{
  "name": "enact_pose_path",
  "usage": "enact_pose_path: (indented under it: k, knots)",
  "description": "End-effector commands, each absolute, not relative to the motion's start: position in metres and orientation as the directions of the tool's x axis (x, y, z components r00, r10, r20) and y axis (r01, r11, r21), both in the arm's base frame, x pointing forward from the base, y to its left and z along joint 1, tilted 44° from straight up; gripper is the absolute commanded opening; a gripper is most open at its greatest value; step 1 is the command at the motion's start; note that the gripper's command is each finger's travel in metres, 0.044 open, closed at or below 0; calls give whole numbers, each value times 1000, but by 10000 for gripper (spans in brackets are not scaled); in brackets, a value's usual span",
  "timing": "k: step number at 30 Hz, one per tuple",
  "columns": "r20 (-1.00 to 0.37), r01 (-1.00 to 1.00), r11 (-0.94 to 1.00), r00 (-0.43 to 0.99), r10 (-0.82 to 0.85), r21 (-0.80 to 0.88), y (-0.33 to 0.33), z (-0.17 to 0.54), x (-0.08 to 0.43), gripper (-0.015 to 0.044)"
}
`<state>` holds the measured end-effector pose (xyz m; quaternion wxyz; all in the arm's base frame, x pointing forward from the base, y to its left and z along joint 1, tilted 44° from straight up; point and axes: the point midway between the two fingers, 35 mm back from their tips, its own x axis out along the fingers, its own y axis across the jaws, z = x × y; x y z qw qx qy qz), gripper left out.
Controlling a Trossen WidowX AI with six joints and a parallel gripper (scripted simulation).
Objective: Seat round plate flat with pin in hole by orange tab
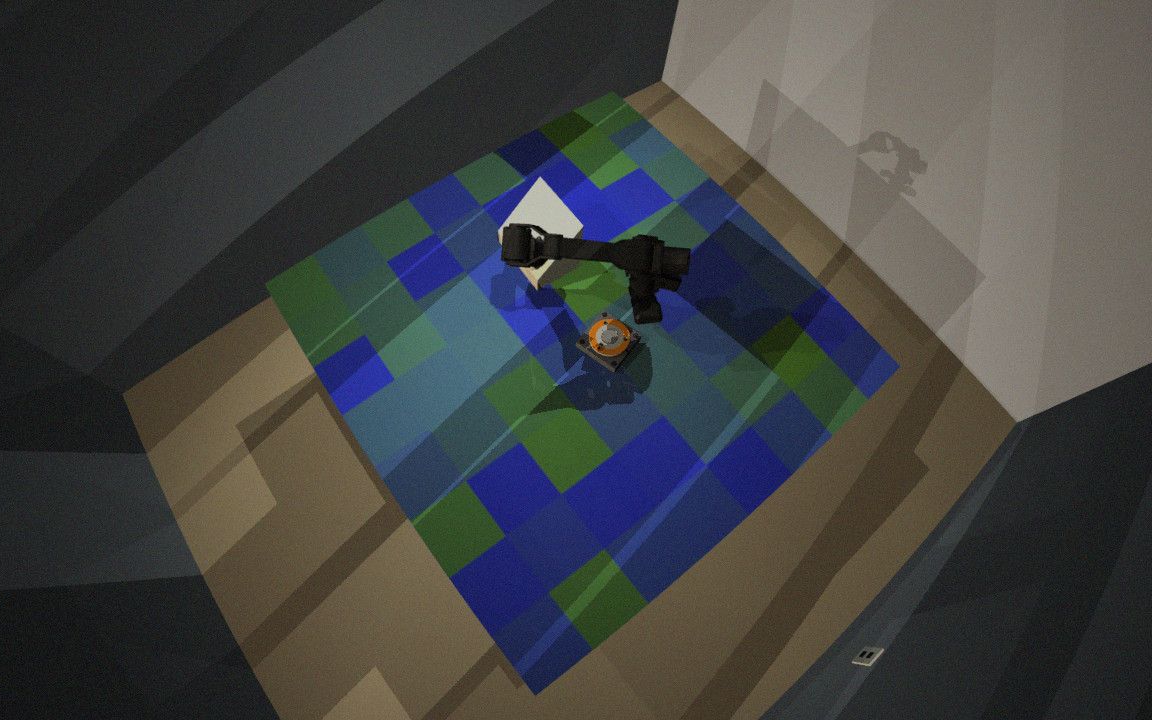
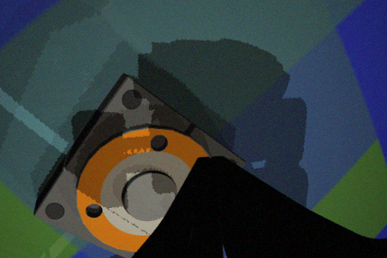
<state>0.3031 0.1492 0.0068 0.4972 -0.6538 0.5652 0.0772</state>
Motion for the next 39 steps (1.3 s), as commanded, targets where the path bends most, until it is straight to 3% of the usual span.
enact_pose_path:
  k: [1,6,8,39]
  knots:
    - [-691,-573,485,212,-691,-660,91,23,297,0]
    - [-719,-130,708,72,-691,-694,32,41,281,0]
    - [-721,-91,715,61,-690,-693,28,43,278,0]
    - [-720,-80,716,59,-691,-694,-7,9,287,0]
